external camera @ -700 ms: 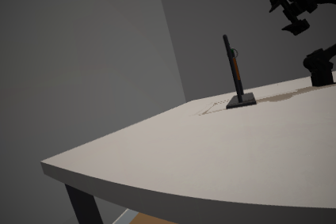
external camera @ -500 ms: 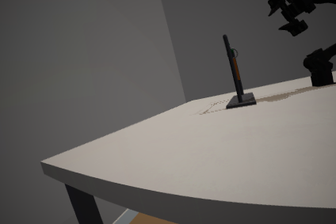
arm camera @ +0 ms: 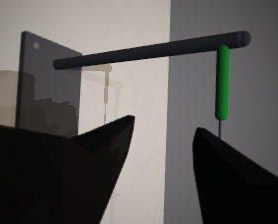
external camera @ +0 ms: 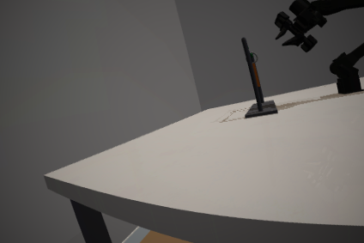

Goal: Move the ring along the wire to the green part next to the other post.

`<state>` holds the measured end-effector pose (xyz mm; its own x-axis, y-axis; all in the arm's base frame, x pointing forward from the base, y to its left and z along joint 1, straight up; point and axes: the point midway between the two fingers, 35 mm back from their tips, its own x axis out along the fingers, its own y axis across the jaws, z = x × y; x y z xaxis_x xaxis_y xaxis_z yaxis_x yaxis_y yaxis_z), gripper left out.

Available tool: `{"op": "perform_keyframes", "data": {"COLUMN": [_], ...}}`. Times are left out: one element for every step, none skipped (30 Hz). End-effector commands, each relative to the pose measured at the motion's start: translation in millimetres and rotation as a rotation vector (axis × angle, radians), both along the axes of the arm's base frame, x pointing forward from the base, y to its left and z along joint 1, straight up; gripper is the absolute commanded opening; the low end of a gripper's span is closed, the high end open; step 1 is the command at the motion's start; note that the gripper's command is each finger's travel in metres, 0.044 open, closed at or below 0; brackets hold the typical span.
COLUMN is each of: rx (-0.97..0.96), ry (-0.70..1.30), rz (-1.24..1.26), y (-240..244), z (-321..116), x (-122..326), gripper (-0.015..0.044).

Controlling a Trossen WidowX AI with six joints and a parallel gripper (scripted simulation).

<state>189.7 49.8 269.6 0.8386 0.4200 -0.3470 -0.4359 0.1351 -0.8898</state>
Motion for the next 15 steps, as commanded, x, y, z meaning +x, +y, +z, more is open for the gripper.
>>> {"op": "perform_keyframes", "data": {"rx": [0.074, 0.092, 0.110, 0.132, 0.162, 0.194, 0.225, 0.257, 0.289, 0.321, 0.353, 0.385, 0.418, 0.450, 0.483], "ry": [0.029, 0.035, 0.040, 0.047, 0.055, 0.062, 0.070, 0.077, 0.083, 0.090, 0.095, 0.101, 0.105, 0.110, 0.114], "rz": [-0.052, -0.066, -0.079, -0.096, -0.119, -0.143, -0.166, -0.189, -0.212, -0.234, -0.257, -0.279, -0.301, -0.323, -0.344], "y": [-11.3, -14.5, -17.9, -22.2, -28.3, -34.7, -41.3, -47.9, -54.5, -61.1, -67.7, -74.1, -80.4, -86.4, -92.3], "z": [-14.0, -17.4, -20.9, -25.3, -31.4, -37.9, -44.6, -51.4, -58.4, -65.4, -72.6, -79.8, -87.1, -94.3, -101.6], "x": [16.1, 19.8, 23.3, 27.8, 33.4, 38.5, 42.9, 46.8, 50.0, 52.6, 54.5, 55.8, 56.6, 56.8, 56.4], "gripper": [0.0160, 0.0160, 0.0160, 0.0160, 0.0160, 0.0160, 0.0160, 0.0160, 0.0160, 0.0160, 0.0160, 0.0160, 0.0160, 0.0160, 0.0160]}}
